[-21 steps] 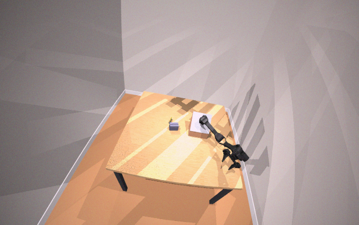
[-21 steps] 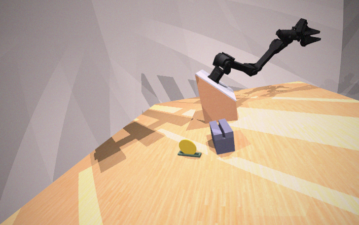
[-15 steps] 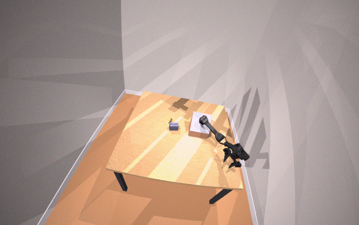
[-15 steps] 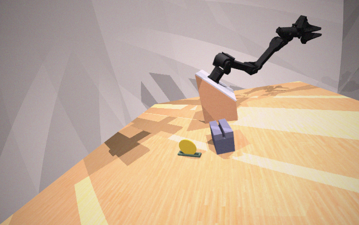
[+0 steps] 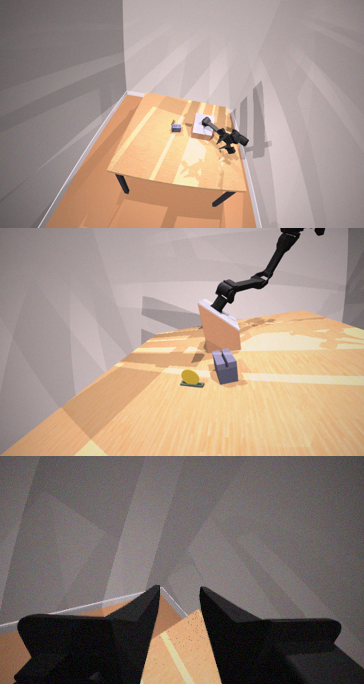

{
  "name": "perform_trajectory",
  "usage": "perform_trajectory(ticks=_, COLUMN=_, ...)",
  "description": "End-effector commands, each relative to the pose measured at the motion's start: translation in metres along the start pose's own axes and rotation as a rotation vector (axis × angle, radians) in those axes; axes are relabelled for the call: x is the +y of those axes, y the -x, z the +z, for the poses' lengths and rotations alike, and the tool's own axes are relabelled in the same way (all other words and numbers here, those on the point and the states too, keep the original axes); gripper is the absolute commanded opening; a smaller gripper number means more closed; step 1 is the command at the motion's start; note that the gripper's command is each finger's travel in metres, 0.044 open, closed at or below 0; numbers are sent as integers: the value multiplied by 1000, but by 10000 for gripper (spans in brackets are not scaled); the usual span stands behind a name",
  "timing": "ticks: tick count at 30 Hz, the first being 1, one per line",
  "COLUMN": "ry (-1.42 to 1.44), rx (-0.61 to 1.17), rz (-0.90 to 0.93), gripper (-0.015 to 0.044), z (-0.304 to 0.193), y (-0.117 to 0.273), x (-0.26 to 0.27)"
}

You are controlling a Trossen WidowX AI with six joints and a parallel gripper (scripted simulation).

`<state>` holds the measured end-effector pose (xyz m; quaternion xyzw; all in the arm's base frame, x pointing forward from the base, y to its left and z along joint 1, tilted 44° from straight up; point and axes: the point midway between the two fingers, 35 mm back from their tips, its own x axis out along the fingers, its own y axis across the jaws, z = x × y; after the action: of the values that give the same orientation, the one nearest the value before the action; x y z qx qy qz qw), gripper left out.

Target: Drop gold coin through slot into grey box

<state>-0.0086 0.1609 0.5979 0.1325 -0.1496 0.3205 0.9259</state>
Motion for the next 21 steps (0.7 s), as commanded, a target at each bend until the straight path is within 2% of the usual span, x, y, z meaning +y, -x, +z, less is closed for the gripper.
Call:
perform_trajectory(ticks=1, ry=1, rx=-3, rz=-83, gripper=161, z=9, y=-15, x=-56)
perform_trajectory(ticks=9, ry=72, rx=145, rz=-204, gripper=161, z=-8, y=-56, x=-188)
perform_trajectory(ticks=13, ry=15, rx=209, rz=-226, gripper=161, z=-31, y=-75, x=-246)
perform_trajectory(ticks=19, ry=67, rx=330, rz=-259, gripper=161, z=-68, y=-89, x=-310)
perform_trajectory(ticks=21, ry=51, rx=335, rz=-252, gripper=161, z=-73, y=-94, x=-314)
